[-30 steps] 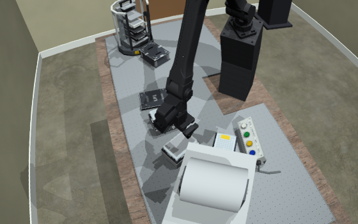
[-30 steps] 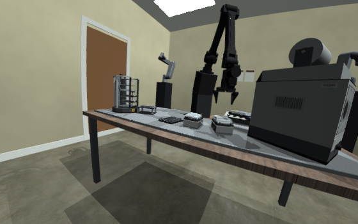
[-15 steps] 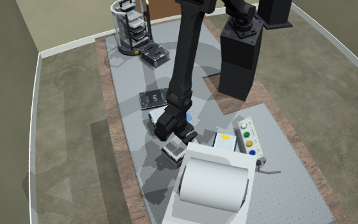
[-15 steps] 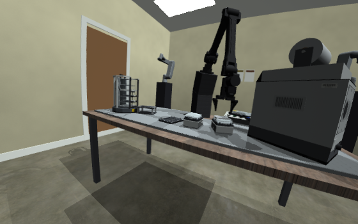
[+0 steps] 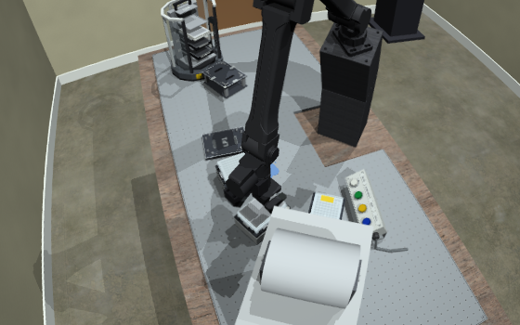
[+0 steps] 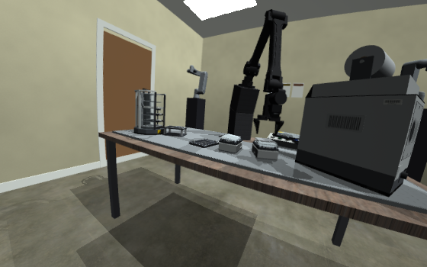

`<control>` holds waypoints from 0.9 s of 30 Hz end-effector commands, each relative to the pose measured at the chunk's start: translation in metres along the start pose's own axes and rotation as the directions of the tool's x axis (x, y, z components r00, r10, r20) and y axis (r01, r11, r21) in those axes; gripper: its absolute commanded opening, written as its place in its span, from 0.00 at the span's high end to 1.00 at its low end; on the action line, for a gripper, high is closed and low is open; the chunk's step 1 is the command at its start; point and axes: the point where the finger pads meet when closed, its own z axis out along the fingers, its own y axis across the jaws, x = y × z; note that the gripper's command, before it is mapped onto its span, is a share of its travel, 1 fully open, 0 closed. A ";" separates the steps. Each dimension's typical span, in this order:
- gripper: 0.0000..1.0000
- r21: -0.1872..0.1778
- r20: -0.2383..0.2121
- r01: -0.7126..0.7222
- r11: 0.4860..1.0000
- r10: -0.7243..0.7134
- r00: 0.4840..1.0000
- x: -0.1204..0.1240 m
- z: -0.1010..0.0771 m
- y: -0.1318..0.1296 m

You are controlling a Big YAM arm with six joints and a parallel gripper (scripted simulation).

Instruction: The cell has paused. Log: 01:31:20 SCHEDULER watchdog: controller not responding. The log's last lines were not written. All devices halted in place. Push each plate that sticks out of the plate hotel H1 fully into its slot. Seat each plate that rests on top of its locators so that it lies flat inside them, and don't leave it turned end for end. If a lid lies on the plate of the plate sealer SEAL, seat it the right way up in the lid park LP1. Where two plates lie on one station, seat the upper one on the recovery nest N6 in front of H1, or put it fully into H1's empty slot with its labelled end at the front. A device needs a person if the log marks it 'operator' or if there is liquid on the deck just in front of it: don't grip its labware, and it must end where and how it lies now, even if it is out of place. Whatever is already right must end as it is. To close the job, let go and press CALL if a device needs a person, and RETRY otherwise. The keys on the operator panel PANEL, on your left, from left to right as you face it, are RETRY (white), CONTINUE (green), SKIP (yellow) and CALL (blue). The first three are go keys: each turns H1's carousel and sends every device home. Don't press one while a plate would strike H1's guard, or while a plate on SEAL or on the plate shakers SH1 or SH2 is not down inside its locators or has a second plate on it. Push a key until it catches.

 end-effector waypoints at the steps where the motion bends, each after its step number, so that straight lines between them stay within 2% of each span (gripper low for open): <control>1: 0.00 -0.002 0.011 0.001 1.000 -0.001 1.000 -0.006 0.009 0.008; 19: 0.00 0.000 0.000 0.001 1.000 -0.001 1.000 -0.002 0.031 0.007; 27: 0.00 -0.001 0.009 0.001 1.000 0.000 1.000 -0.004 0.042 0.007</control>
